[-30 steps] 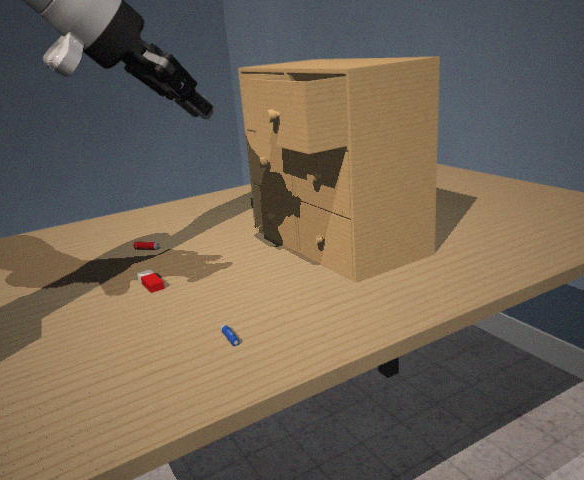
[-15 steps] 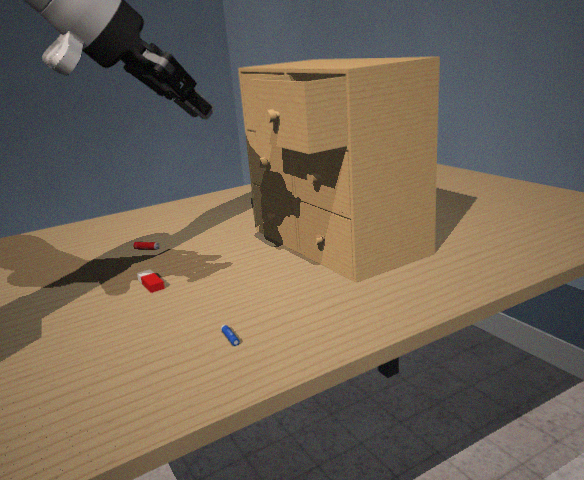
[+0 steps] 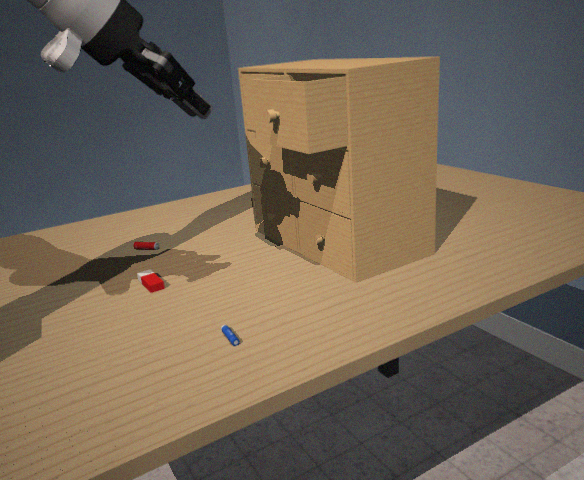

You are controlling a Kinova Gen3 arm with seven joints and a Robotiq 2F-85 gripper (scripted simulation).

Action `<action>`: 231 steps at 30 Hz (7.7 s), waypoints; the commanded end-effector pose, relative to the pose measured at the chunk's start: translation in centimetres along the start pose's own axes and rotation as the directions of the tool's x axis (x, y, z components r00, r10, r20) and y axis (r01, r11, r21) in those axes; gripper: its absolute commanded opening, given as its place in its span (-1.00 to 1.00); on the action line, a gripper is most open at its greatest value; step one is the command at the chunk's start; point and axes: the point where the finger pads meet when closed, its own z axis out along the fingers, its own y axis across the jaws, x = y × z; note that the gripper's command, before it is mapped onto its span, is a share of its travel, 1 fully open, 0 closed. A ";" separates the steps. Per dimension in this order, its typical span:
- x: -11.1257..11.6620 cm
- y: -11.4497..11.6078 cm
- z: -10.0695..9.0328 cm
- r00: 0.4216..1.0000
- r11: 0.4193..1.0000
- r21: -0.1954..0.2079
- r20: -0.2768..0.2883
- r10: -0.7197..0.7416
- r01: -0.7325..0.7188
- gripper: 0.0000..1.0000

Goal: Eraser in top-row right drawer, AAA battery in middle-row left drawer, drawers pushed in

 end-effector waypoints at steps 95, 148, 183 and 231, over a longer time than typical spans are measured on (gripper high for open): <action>-0.6 -0.1 -3.9 0.974 1.000 0.003 -0.227 -0.003 0.003 -0.34; -1.1 -0.1 -9.6 0.839 1.000 0.005 -0.545 0.000 0.003 -0.34; -1.3 -0.1 -12.1 0.745 1.000 0.005 -0.667 0.001 0.003 -0.34; -1.3 -0.1 -12.5 0.727 1.000 0.006 -0.687 0.001 0.003 -0.34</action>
